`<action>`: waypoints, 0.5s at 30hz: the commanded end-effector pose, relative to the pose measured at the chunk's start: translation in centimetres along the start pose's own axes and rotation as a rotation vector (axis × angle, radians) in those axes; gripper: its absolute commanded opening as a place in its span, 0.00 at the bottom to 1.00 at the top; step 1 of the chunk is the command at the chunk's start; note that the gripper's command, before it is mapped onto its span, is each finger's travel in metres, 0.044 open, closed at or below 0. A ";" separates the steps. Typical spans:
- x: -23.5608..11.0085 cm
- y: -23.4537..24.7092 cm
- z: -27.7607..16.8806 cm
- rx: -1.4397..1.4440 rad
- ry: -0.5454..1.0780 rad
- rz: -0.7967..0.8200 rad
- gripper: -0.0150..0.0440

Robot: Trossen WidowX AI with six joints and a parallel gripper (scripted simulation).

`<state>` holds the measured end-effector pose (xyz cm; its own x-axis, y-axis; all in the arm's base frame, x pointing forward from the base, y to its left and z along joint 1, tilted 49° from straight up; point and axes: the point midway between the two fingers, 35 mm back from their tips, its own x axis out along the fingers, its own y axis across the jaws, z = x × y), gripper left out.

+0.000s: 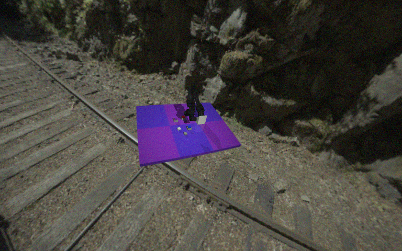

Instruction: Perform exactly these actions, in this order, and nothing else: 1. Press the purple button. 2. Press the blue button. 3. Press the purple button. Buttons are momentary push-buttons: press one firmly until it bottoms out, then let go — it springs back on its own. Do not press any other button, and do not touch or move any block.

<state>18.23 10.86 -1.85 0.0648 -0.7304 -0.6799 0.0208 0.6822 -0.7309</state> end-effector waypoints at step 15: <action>6.7 -0.2 -0.5 -0.003 0.008 -0.014 0.29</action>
<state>18.21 6.40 -5.95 0.0543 -0.7354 -0.6755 0.0262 0.6773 -0.7352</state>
